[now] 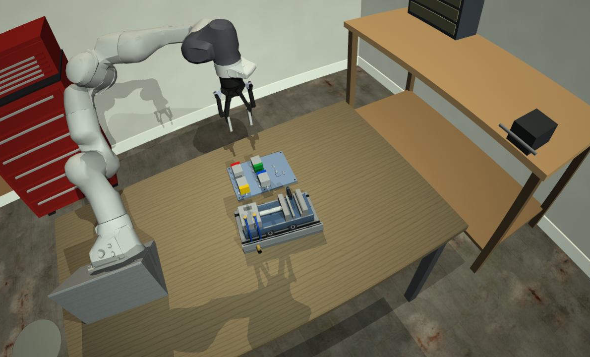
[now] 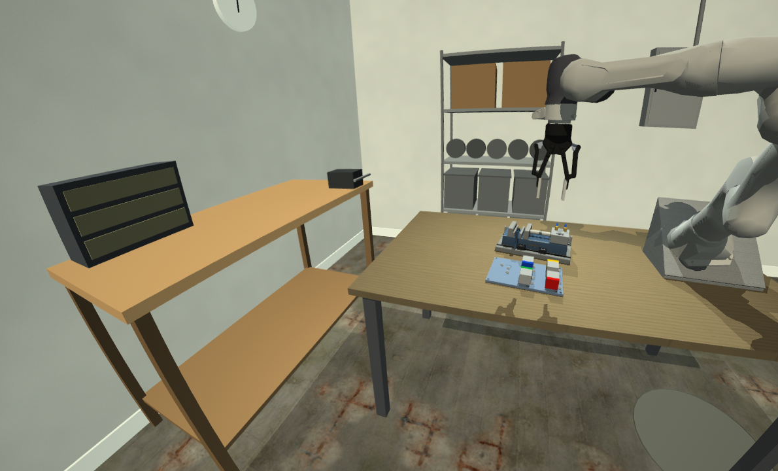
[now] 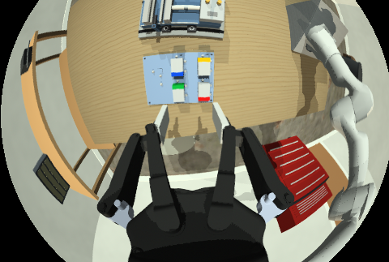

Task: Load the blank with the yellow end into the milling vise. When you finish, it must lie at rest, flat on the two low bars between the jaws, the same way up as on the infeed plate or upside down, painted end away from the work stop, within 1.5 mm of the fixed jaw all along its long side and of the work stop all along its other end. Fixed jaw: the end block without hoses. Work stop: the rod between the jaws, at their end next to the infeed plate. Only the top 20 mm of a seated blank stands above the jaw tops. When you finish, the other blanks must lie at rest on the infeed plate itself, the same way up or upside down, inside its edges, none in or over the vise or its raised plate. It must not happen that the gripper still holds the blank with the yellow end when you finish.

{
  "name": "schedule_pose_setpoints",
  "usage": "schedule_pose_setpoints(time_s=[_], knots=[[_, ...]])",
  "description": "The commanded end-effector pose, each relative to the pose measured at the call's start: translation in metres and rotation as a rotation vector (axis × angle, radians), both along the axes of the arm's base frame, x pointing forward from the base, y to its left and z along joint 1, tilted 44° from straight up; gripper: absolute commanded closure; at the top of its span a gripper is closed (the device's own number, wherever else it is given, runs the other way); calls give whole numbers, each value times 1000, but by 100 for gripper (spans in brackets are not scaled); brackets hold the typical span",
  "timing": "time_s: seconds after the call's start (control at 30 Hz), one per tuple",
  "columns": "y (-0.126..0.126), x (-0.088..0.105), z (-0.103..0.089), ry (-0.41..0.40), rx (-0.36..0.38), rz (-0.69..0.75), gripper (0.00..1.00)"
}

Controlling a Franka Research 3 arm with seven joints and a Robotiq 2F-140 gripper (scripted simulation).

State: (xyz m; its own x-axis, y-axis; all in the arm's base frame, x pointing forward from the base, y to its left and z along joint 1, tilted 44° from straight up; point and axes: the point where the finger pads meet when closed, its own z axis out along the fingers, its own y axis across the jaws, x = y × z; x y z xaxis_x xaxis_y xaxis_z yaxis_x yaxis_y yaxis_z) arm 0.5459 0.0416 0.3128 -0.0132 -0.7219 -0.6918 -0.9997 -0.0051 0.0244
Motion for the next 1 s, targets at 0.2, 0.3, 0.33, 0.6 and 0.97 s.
schedule_pose_setpoints(time_s=[0.2,0.3,0.33,0.6,0.97], knots=[[0,0,0,0,0,0,54],[15,-8,-25,7,0,-6,54],[20,-11,-33,10,0,-8,54],[24,-13,-41,12,0,-10,54],[49,-28,-83,12,0,-10,54]])
